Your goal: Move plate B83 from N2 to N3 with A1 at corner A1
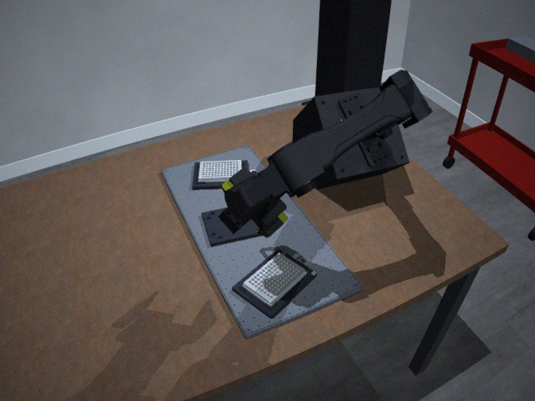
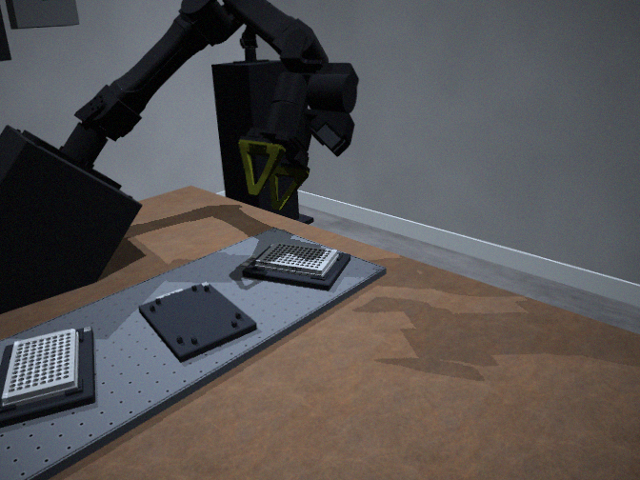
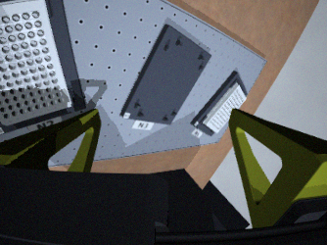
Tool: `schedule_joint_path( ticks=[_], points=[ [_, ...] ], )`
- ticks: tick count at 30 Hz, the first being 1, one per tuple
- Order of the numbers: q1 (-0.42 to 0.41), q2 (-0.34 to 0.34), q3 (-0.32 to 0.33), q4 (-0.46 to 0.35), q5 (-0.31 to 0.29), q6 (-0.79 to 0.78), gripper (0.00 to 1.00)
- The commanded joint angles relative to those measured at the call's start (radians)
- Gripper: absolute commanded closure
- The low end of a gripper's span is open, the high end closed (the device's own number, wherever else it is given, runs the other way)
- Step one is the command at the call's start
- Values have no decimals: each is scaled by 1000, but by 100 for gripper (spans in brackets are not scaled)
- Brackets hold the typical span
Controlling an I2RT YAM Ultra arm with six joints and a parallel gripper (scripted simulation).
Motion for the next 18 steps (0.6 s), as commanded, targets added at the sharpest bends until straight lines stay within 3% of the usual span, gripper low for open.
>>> schedule_joint_path(
  ticks=[1, 5, 10, 13, 15, 18],
  points=[
    [-9, -3, -8, 34, -108, 19, 0],
    [3, -3, -15, 45, -128, 32, 0],
    [0, 7, -40, 79, -285, 38, 0],
    [18, 5, -48, 94, -302, 58, 0],
    [16, 9, -59, 108, -370, 60, 0],
    [25, 11, -71, 125, -423, 72, 0]
  ],
)
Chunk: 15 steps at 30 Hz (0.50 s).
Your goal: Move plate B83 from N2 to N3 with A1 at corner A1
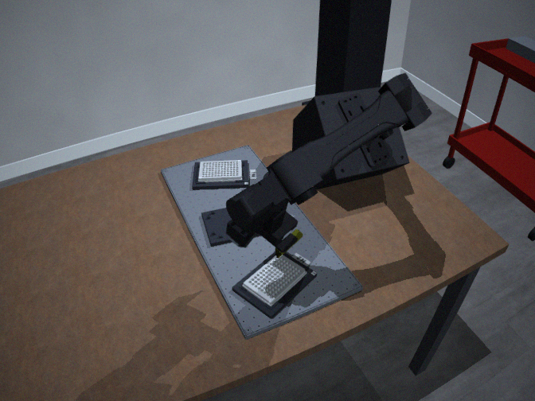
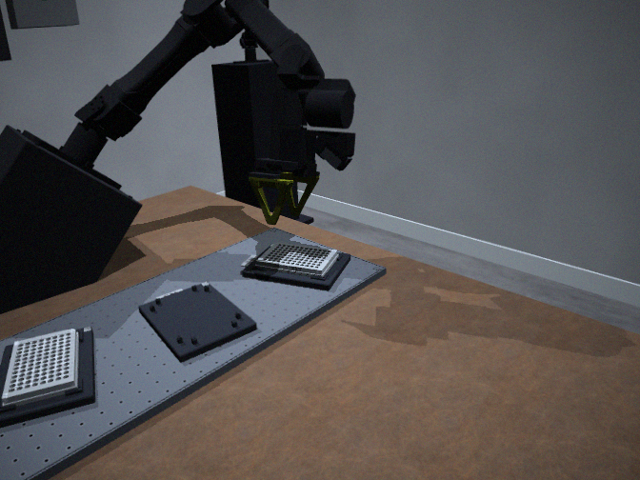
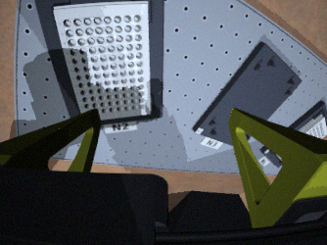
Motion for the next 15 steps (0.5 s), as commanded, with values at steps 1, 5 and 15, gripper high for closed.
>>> schedule_joint_path(
  ticks=[1, 5, 15],
  points=[
    [-6, -1, -10, 34, -114, 17, 0],
    [-2, 2, -19, 47, -169, 24, 0],
    [10, 1, -33, 69, -222, 41, 0]
  ],
)
